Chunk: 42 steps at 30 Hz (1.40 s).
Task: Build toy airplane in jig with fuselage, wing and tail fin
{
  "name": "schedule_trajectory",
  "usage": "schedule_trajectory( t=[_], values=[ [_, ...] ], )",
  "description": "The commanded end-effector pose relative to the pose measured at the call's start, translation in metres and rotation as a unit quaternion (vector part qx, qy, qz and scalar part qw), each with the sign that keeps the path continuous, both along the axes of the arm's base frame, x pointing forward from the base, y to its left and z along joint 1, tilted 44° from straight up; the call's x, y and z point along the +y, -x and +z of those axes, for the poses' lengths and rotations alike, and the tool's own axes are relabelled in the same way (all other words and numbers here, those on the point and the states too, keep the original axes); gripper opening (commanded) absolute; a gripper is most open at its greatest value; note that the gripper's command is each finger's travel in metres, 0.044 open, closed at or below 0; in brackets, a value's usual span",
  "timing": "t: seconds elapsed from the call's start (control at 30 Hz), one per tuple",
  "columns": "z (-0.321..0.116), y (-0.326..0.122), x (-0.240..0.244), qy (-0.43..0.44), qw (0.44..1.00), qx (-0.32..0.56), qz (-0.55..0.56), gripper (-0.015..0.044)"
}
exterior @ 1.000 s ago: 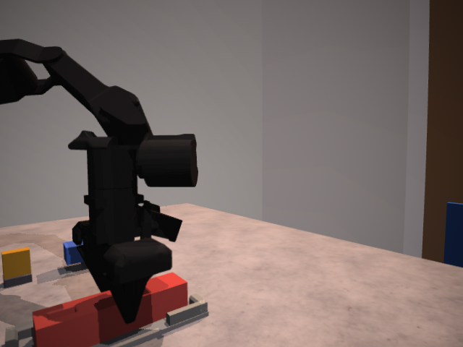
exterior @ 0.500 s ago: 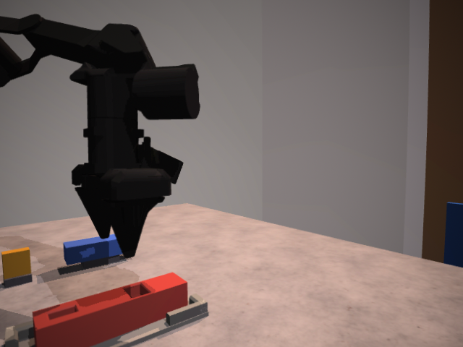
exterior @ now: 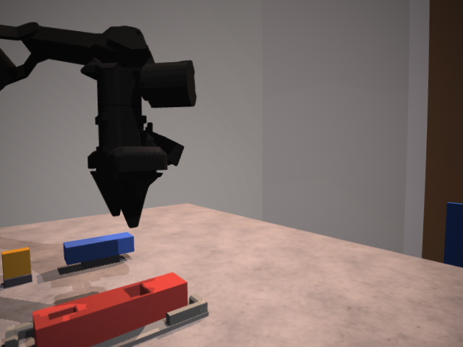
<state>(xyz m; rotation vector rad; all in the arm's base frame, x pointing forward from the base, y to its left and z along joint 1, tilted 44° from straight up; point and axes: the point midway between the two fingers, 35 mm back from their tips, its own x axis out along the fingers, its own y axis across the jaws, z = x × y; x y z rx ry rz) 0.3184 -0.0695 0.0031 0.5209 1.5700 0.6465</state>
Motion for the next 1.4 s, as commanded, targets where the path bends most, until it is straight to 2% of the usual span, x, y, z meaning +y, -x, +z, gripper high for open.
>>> schedule_trajectory(
  t=[0.0, 0.23, 0.33, 0.57, 0.7, 1.37],
  values=[
    [0.045, -0.015, 0.051, 0.006, 1.000, -0.011, 0.006, 0.0440],
    [0.126, -0.003, 0.155, -0.010, 1.000, -0.010, 0.009, 0.0440],
    [0.142, 0.006, 0.176, -0.017, 1.000, -0.008, 0.011, 0.0440],
    [0.141, 0.006, 0.177, -0.017, 1.000, -0.008, 0.011, 0.0440],
    [0.119, 0.009, 0.199, -0.018, 1.000, -0.009, 0.011, 0.0440],
    [0.095, 0.012, 0.222, -0.017, 1.000, -0.009, 0.012, 0.0440]
  ],
)
